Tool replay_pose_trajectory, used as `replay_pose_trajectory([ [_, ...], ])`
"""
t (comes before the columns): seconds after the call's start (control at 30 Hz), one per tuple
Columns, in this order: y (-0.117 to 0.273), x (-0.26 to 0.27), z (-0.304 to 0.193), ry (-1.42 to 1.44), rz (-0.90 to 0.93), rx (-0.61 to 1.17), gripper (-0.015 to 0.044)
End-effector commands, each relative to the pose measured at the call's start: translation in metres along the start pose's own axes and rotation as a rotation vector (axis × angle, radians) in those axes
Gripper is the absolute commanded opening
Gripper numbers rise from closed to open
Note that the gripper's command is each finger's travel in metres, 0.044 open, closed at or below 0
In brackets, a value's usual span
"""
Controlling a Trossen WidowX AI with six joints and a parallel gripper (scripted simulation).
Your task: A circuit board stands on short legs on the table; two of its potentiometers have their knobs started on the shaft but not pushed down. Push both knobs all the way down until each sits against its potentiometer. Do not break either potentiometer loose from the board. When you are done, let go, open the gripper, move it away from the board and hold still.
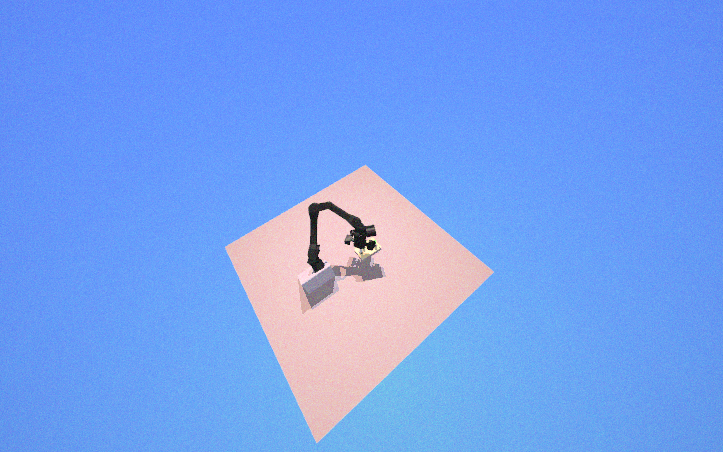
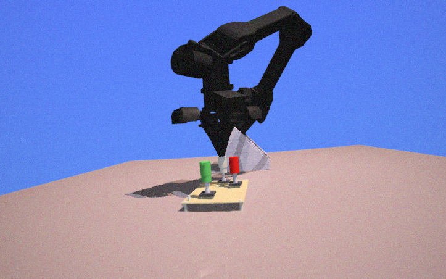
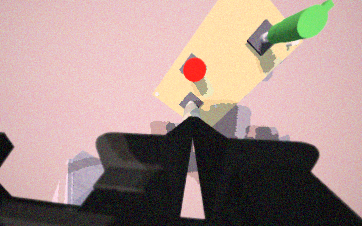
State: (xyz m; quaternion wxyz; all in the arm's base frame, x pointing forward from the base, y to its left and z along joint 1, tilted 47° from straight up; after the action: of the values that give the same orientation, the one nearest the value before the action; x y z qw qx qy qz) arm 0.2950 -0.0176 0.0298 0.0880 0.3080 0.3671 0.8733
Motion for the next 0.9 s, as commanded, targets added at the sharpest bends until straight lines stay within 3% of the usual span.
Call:
replay_pose_trajectory([
  [0.0,-0.0031,0.0007,0.0007,0.001,0.004,0.0,0.0],
  [0.87,-0.012,0.0008,0.0007,0.001,0.005,-0.001,0.0],
])
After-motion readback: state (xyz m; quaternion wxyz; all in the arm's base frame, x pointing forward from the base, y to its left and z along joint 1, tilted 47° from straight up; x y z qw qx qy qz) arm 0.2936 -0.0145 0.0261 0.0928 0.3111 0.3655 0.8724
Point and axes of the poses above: the point midway between the two fingers, 35 mm back from their tips, its own y axis back along the fingers, its own x axis across the jaws, z = x × y, the point moved 8 cm from there along y, back along the fingers, and after that the axes turned 11 degrees about y, right-handed, at the moved point
